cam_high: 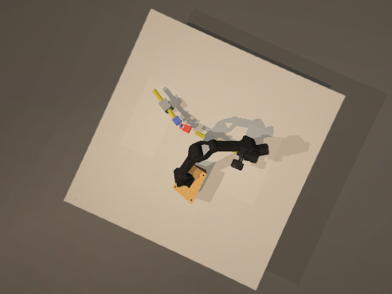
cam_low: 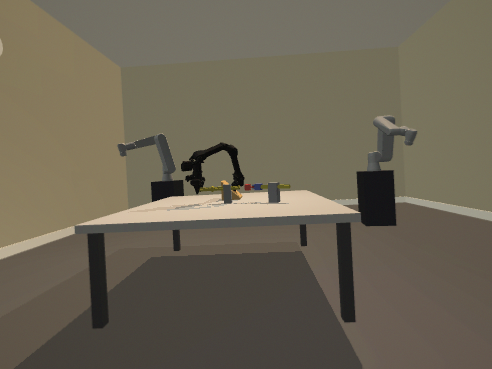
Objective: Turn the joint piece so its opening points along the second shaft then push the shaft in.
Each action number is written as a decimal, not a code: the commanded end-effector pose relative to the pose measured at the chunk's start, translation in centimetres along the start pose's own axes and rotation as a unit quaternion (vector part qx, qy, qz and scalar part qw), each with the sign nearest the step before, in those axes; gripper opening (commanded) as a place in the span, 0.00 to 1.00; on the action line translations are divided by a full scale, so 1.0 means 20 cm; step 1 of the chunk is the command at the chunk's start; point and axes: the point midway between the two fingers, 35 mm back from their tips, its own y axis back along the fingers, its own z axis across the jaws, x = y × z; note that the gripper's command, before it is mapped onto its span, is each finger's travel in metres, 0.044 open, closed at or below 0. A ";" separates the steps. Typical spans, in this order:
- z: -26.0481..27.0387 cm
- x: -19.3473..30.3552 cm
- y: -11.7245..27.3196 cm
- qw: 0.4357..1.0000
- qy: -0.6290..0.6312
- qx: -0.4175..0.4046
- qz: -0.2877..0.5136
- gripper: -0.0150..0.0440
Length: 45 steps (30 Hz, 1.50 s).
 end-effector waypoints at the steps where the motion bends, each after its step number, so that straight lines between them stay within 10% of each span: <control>1: 0.00 0.00 -0.04 1.000 -0.003 0.001 0.003 1.00; 5: 0.00 0.00 -0.06 1.000 -0.003 0.001 0.004 1.00; 18: 0.00 0.00 -0.06 1.000 -0.003 0.001 0.004 0.43; 45: 0.00 0.00 -0.05 1.000 -0.001 0.001 0.002 0.37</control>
